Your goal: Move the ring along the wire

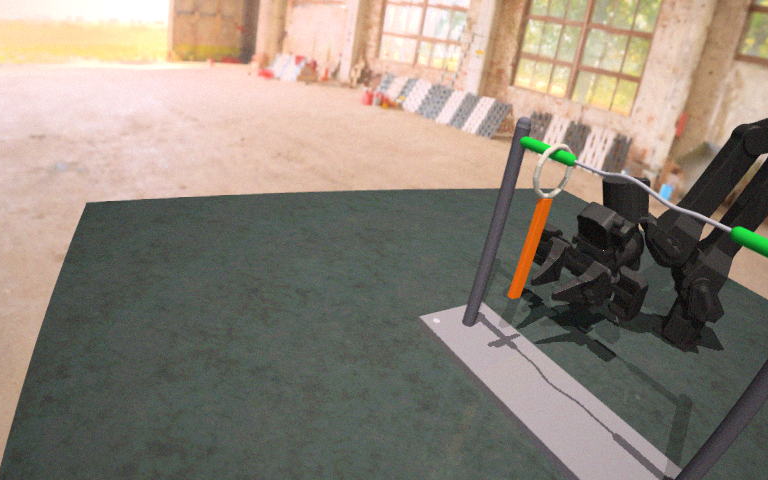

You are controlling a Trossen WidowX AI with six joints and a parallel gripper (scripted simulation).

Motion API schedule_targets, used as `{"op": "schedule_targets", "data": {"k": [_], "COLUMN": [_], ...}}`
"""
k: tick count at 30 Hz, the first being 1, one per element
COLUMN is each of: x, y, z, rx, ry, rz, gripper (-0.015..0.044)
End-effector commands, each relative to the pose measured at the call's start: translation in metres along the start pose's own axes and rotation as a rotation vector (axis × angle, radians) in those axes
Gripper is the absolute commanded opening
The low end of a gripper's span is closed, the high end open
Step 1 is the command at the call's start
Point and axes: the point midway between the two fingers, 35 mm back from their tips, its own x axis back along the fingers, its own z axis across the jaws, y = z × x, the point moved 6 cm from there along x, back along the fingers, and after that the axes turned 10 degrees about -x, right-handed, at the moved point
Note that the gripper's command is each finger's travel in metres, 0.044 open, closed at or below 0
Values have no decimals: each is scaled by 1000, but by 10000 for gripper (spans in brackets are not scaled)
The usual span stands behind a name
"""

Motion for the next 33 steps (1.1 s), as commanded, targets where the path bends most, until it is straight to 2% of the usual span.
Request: {"op": "schedule_targets", "data": {"k": [1, 33], "x": [-14, -51], "y": [16, 34], "z": [7, 11], "rx": [12, 13], "ry": [3, 7], "rz": [-26, -51], "gripper": [160, 160]}}
